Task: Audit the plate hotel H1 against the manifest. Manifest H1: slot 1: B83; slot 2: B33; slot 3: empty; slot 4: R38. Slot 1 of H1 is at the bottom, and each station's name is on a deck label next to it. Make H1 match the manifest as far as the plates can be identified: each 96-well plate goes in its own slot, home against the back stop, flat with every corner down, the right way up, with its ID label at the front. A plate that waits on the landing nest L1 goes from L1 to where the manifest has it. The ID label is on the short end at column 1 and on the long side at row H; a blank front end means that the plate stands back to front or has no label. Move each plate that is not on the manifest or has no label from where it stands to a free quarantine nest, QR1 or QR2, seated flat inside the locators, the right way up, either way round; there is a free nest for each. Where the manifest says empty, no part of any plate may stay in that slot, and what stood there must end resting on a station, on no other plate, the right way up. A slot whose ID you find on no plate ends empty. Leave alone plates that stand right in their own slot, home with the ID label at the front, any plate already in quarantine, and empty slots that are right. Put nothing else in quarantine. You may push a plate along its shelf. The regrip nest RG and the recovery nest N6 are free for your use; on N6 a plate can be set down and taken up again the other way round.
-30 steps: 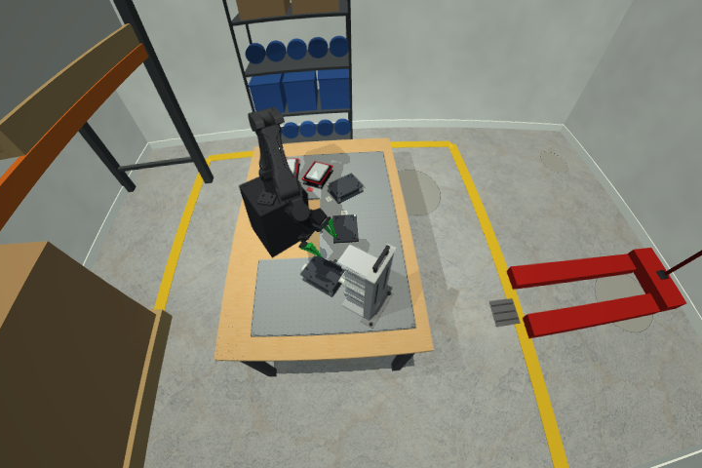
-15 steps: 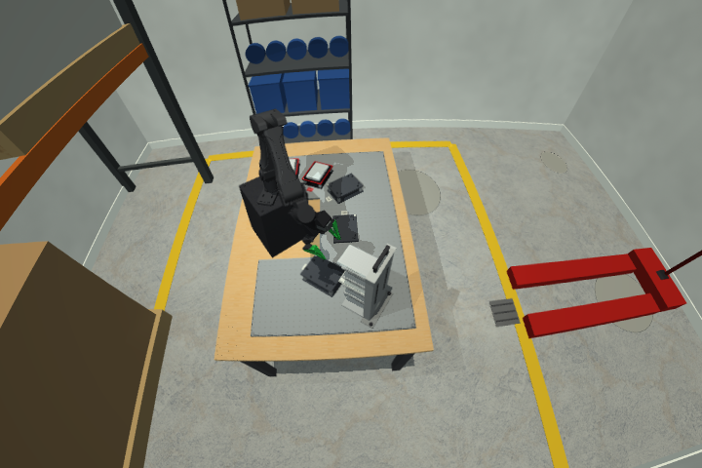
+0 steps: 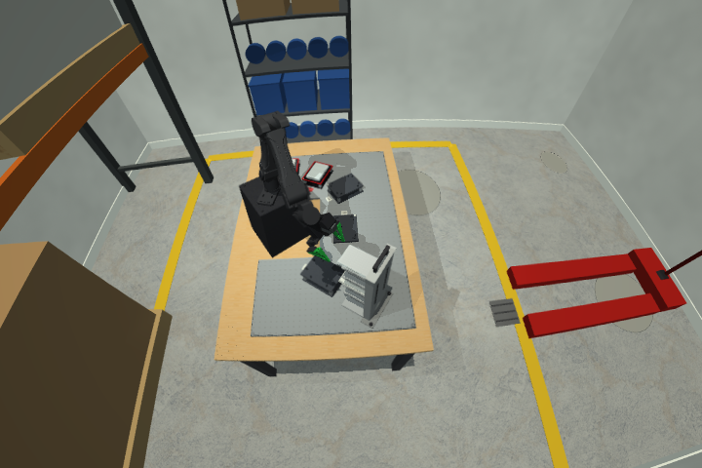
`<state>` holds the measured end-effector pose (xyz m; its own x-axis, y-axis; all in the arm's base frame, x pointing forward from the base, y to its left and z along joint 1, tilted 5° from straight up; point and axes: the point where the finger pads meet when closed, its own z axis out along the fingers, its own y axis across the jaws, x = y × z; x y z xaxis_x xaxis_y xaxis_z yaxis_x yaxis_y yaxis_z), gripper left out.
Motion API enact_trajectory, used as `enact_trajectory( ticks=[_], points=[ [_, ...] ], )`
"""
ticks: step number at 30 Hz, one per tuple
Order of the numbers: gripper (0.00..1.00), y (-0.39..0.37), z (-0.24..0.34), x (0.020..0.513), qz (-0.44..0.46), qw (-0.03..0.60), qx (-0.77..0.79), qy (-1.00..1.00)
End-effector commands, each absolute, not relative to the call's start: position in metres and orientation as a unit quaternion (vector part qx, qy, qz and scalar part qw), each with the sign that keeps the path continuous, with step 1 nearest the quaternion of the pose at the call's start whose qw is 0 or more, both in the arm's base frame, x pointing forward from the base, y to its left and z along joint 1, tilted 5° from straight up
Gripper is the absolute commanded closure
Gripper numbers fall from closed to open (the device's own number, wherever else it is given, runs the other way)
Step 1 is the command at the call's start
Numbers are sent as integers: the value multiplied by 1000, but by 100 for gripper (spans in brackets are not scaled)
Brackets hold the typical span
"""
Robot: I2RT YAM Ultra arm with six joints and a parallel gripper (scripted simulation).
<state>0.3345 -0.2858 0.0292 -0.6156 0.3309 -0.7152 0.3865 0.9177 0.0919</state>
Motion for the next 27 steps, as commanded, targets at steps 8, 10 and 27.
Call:
enact_trajectory(
  ticks=[8, 10, 27],
  points=[
    [0, -297, 41, 354, -43, 403, 195, 893],
    [0, -296, 40, 355, -40, 400, 196, 894],
    [0, -304, 40, 374, -40, 400, 197, 894]
  ],
)
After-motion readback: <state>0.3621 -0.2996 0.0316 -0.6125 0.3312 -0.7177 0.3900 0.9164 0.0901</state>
